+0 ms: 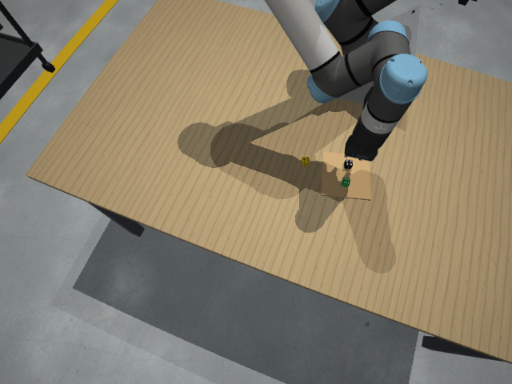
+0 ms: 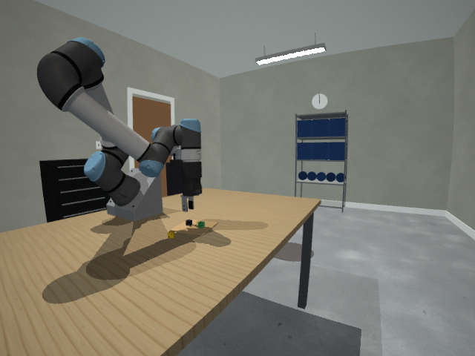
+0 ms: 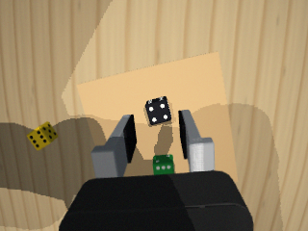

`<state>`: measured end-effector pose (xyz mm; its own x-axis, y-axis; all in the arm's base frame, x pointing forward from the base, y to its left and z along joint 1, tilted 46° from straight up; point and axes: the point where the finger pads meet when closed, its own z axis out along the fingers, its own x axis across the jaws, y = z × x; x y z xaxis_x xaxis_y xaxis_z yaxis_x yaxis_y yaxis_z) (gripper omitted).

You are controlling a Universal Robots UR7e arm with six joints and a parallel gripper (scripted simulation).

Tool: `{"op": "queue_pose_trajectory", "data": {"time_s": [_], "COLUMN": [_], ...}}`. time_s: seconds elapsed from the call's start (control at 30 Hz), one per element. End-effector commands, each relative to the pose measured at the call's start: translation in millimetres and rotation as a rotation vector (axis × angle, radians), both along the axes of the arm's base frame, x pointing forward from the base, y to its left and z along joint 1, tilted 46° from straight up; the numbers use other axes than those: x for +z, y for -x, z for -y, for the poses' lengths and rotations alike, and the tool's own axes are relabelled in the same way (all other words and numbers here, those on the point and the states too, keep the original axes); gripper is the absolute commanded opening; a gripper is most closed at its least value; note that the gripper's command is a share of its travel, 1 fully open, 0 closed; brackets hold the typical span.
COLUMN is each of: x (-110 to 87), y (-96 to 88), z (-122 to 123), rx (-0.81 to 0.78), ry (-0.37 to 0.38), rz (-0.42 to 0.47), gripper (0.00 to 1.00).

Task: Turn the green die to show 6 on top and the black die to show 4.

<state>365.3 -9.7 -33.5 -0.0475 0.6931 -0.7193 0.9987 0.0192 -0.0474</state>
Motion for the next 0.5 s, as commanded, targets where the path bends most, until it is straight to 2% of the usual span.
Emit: {"op": "queue_pose_trajectory", "data": {"time_s": [0.0, 0.2, 0.47], "x": [8.7, 19.4, 22.3], "y": [0.1, -0.2, -0.3], "z": [-9.1, -20.3, -23.2], "rx": [0.000, 0.000, 0.000], "ry": [0.000, 0.000, 0.000], "rz": [0.000, 0.000, 0.000], "gripper": [0.70, 0.70, 0.70]}}
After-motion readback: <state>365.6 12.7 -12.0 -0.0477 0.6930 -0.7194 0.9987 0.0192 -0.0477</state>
